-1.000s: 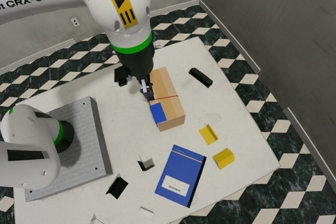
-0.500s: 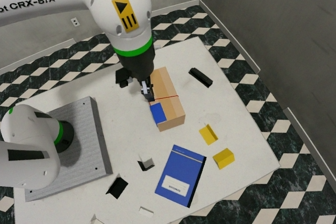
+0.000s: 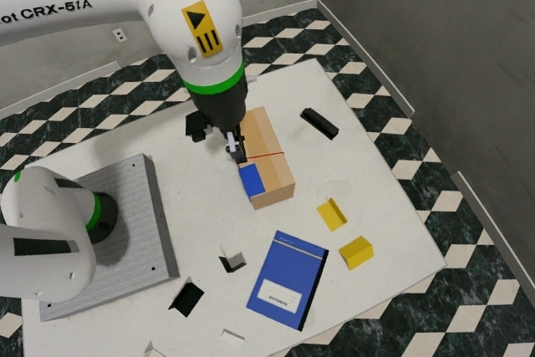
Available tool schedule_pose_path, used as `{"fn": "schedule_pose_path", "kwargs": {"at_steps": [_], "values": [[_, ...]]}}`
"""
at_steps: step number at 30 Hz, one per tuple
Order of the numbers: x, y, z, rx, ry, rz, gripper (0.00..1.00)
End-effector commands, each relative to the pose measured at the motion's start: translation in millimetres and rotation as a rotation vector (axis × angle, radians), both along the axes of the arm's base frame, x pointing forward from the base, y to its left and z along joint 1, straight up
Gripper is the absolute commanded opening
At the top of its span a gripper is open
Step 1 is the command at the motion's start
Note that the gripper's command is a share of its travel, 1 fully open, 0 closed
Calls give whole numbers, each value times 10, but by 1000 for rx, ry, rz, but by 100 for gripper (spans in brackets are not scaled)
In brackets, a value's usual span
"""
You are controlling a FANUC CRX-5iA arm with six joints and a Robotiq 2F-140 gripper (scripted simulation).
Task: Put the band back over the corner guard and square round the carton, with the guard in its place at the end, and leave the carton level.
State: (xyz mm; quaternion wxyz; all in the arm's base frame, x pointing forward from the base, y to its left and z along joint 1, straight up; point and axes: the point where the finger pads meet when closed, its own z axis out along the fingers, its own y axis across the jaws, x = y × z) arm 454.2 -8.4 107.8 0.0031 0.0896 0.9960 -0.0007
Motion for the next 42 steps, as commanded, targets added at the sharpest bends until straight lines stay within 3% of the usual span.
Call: {"fn": "schedule_pose_path", "kwargs": {"at_steps": [1, 42], "values": [[6, 0, -1, 0, -2, 0, 18], [7, 0, -38, 0, -2, 0, 18]]}}
